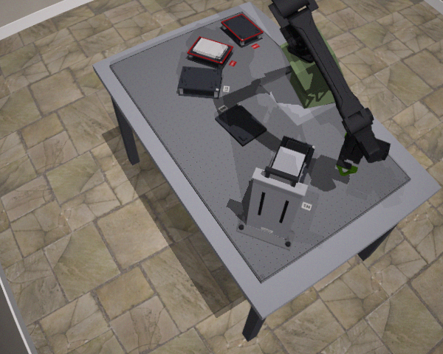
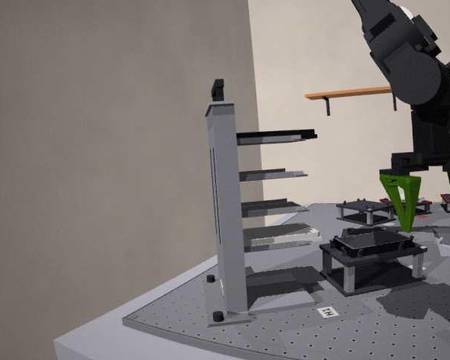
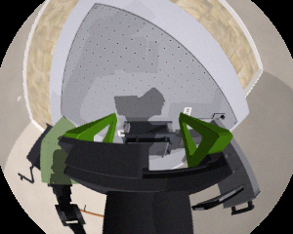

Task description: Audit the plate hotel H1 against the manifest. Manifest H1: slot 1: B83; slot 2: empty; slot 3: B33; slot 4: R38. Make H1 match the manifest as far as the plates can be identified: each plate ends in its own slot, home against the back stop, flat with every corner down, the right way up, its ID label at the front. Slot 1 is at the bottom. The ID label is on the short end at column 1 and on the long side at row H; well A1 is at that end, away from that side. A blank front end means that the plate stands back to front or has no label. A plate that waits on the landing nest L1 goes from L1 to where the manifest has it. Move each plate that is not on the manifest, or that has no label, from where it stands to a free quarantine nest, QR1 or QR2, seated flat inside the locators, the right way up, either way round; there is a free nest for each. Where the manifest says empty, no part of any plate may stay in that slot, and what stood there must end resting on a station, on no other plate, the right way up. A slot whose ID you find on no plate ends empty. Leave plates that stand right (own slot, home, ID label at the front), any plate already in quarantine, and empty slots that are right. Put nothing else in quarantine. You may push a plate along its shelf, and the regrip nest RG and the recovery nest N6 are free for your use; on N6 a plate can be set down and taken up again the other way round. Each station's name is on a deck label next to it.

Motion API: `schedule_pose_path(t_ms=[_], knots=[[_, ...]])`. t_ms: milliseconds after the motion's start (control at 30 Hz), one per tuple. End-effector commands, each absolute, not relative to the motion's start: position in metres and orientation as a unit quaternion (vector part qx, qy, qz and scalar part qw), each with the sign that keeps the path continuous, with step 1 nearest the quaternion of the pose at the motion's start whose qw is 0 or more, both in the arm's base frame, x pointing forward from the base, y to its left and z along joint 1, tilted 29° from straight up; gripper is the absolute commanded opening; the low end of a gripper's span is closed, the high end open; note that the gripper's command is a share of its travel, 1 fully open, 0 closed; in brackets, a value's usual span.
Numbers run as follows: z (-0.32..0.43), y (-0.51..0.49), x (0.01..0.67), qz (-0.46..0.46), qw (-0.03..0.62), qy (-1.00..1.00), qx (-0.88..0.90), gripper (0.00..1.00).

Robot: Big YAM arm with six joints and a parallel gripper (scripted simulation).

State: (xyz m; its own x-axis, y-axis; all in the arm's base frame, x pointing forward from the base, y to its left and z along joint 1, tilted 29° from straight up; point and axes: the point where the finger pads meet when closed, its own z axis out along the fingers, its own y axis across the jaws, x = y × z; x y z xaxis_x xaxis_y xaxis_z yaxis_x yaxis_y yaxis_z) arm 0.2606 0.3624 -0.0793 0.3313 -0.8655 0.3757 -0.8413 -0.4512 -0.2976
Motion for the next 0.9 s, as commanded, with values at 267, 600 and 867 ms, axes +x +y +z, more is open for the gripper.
schedule_pose_path(t_ms=[267,600,867], knots=[[-0.097,0.359,0.274,-0.246,0.027,0.521,-0.817,1.00],[-0.097,0.369,0.277,-0.244,0.040,0.521,-0.817,1.00],[-0.097,0.369,0.277,-0.244,0.040,0.521,-0.817,1.00]])
